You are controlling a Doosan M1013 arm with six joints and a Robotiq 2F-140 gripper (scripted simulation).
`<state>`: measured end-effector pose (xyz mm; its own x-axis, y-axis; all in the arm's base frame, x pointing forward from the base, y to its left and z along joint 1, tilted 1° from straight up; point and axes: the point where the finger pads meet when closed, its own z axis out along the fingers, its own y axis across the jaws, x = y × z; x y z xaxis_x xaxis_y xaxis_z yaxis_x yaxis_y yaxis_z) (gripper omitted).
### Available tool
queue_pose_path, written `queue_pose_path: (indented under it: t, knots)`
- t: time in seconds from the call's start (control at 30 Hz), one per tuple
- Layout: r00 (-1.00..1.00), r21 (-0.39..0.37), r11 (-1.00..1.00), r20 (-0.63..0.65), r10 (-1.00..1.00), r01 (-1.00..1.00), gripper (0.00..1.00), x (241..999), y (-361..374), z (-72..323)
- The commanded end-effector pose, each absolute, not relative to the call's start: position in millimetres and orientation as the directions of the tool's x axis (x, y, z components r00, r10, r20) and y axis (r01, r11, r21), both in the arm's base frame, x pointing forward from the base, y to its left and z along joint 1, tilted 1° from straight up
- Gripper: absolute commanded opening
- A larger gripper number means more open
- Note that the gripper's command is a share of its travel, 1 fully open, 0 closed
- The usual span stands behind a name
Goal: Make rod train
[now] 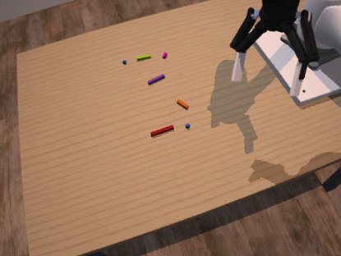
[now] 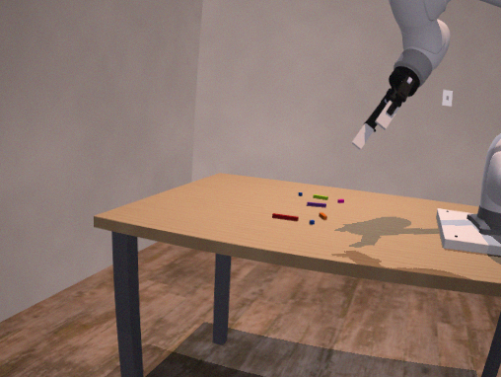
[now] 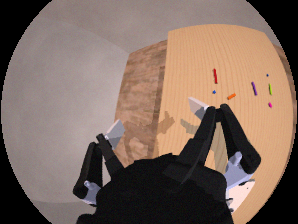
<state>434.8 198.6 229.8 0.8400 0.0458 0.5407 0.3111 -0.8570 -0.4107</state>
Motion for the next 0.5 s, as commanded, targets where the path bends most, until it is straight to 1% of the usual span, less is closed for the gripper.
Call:
queue_pose_path:
  t: [0.0,0.07,0.1,0.17,0.2,0.27,0.3,0.33,0.37,0.47]
  knots:
    - [0.913,-0.392,-0.893,0.407,0.045,0.219,1.0,437.0,188.7,193.8]
    - [0.922,-0.387,-0.899,0.385,0.043,0.204,1.0,437.2,186.1,187.6]
    - [0.944,-0.367,-0.916,0.327,0.036,0.162,1.0,437.6,178.3,170.7]
    - [0.949,-0.362,-0.92,0.314,0.034,0.152,1.0,437.7,176.4,166.9]
    - [0.967,-0.33,-0.938,0.252,0.021,0.107,1.0,438.4,166.5,148.8]
    - [0.969,-0.327,-0.939,0.247,0.02,0.102,1.0,438.5,165.5,147.2]
    - [0.982,-0.285,-0.957,0.186,0.002,0.057,1.0,439.6,154.0,129.0]
    - [0.982,-0.285,-0.957,0.186,0.002,0.057,1.0,439.6,154.0,129.0]
    - [0.989,-0.249,-0.968,0.145,-0.013,0.024,1.0,440.9,144.8,115.8]
    - [0.991,-0.239,-0.971,0.135,-0.017,0.016,1.0,441.3,142.4,112.6]
